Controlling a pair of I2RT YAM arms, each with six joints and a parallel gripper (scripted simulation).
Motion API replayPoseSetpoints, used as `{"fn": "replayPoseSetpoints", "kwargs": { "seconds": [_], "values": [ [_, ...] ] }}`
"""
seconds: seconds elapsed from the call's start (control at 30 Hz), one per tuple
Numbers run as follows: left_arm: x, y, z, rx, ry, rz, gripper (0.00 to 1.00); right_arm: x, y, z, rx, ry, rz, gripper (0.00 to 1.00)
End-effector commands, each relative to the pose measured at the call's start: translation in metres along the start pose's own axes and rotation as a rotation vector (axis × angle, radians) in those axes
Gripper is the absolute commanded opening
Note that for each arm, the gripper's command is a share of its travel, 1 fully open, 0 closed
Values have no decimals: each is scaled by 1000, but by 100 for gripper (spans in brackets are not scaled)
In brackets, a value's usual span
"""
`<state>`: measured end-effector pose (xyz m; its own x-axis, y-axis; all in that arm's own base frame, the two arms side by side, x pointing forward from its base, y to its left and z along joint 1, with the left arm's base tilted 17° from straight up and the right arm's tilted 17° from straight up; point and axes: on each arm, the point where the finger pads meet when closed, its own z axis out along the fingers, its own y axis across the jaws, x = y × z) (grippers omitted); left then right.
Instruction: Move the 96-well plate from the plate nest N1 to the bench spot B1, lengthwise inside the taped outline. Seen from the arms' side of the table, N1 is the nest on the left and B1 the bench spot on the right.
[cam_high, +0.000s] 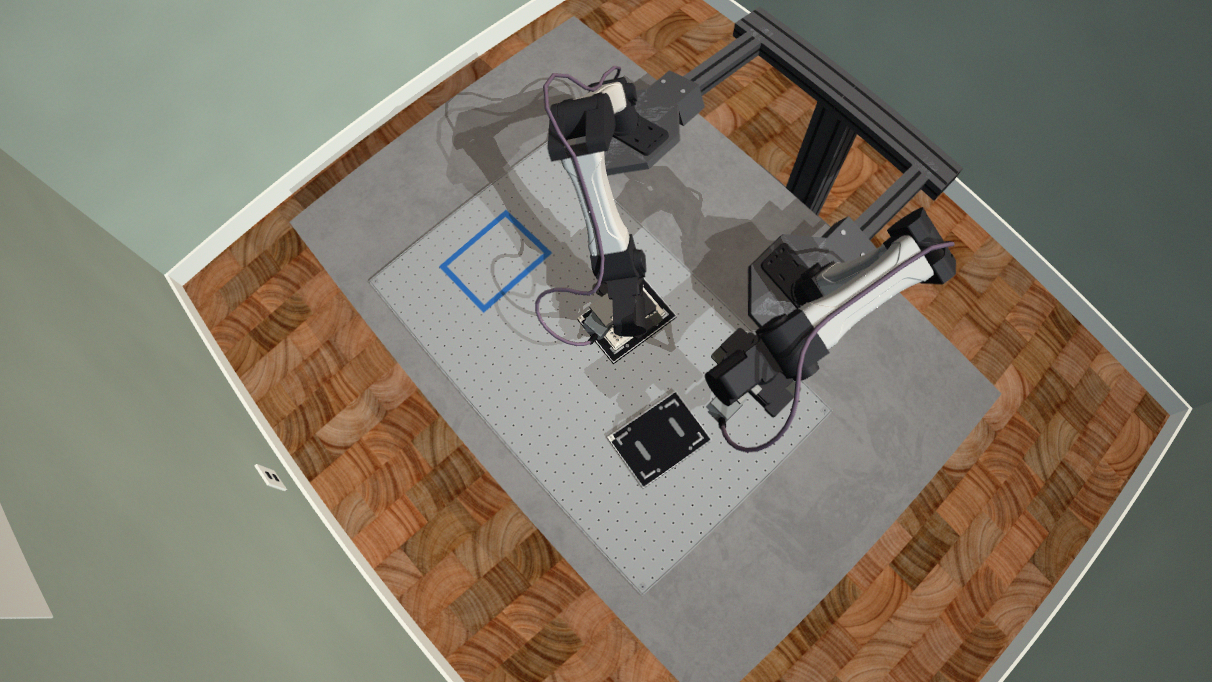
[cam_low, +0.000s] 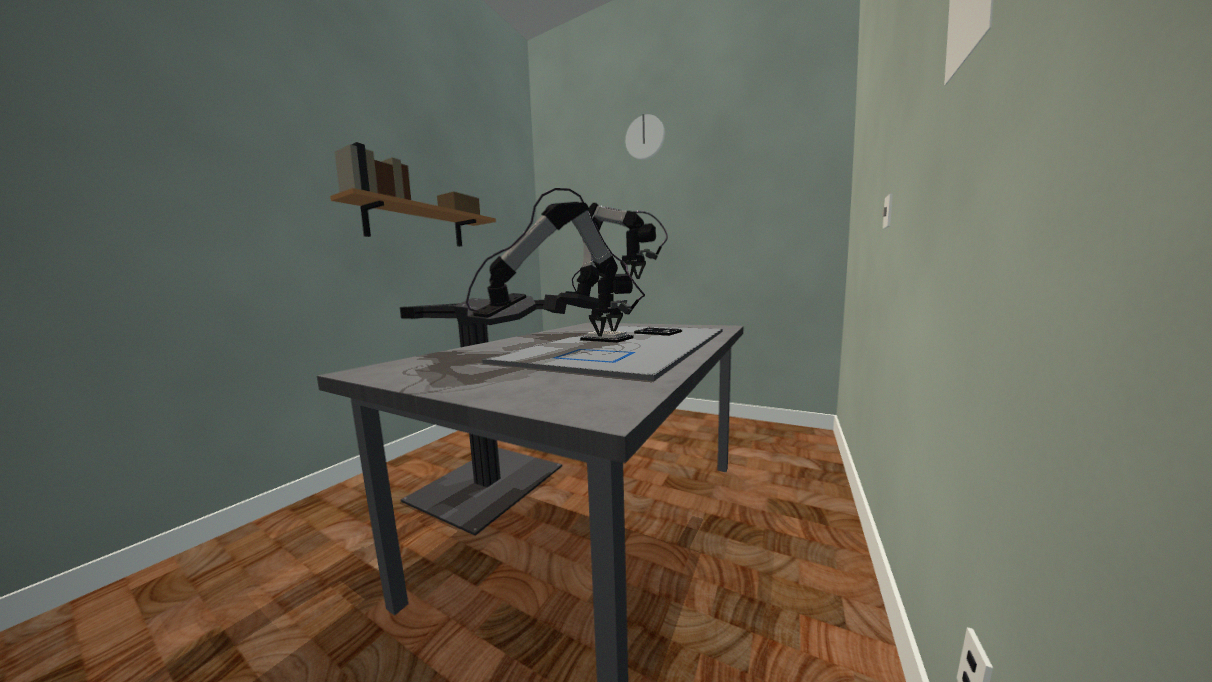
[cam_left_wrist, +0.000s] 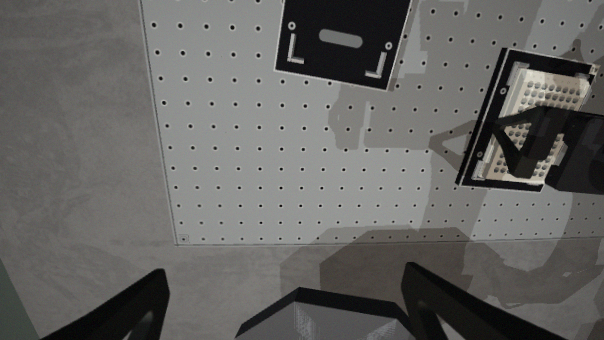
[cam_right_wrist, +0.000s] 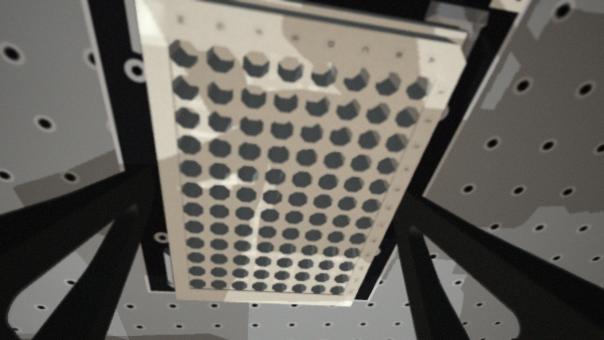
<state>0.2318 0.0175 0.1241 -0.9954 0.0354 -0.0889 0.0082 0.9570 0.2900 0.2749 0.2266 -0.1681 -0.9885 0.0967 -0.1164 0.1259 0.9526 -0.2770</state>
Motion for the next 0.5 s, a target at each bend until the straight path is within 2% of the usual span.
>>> {"fn": "replayPoseSetpoints", "kwargs": {
  "seconds": [0.0, 0.47],
  "values": [
    [1, 0, -1, 1, 4, 10, 100, 3, -8, 16, 23, 13, 0, 100],
    [1, 0, -1, 1, 4, 10, 100, 4, -9, 16, 22, 13, 1, 100]
  ]
}}
